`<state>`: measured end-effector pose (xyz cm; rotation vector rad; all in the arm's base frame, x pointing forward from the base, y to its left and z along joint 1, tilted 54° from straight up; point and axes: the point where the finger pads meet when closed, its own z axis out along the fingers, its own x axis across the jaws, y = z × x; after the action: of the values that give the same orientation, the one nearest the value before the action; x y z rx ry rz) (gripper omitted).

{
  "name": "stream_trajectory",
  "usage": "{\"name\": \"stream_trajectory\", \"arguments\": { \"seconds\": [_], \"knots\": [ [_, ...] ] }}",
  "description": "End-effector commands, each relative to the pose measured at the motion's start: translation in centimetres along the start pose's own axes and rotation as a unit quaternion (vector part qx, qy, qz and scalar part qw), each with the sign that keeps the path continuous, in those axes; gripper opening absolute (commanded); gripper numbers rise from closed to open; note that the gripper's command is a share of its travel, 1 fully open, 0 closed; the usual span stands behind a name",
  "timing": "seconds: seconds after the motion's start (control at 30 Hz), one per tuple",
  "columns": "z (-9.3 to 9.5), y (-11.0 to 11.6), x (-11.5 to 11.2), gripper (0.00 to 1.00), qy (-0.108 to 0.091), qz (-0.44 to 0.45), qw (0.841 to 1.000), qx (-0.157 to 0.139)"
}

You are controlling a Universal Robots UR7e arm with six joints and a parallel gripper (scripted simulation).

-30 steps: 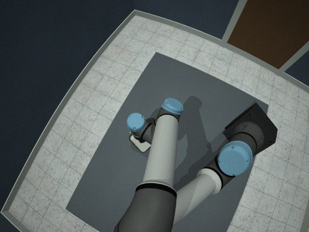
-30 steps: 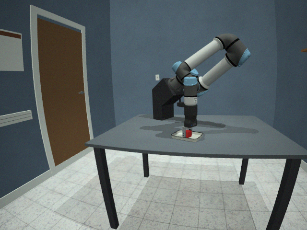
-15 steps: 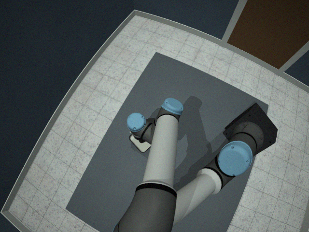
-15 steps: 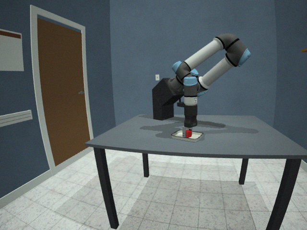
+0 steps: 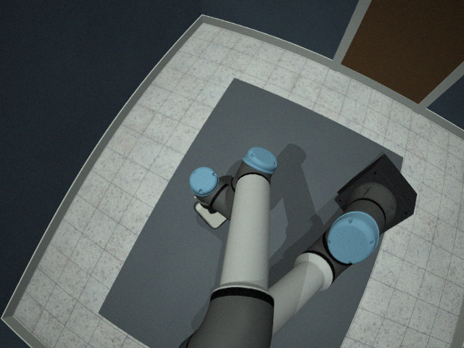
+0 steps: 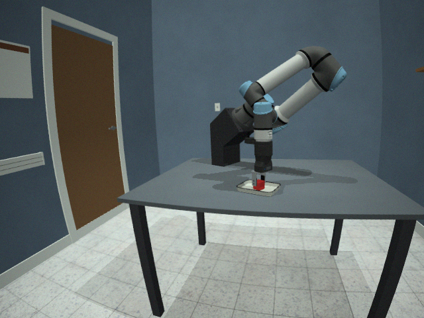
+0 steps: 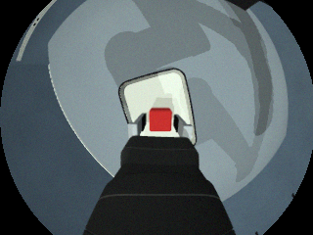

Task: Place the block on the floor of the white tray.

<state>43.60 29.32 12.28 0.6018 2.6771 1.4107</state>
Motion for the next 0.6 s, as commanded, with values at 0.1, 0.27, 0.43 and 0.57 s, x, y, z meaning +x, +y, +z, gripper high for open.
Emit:
{"name": "stream_trajectory", "arguments": {
  "seconds": [0.1, 0.27, 0.43, 0.57],
  "knots": [
    [-2.4, 0.0, 0.0, 1.00, 0.001, 0.000, 1.000, 0.000],
    [-3.3, 0.0, 0.0, 1.00, 0.001, 0.000, 1.000, 0.000],
    [-4.4, 0.0, 0.0, 1.00, 0.001, 0.000, 1.000, 0.000],
    [-4.8, 0.0, 0.0, 1.00, 0.001, 0.000, 1.000, 0.000]
  ]
}}
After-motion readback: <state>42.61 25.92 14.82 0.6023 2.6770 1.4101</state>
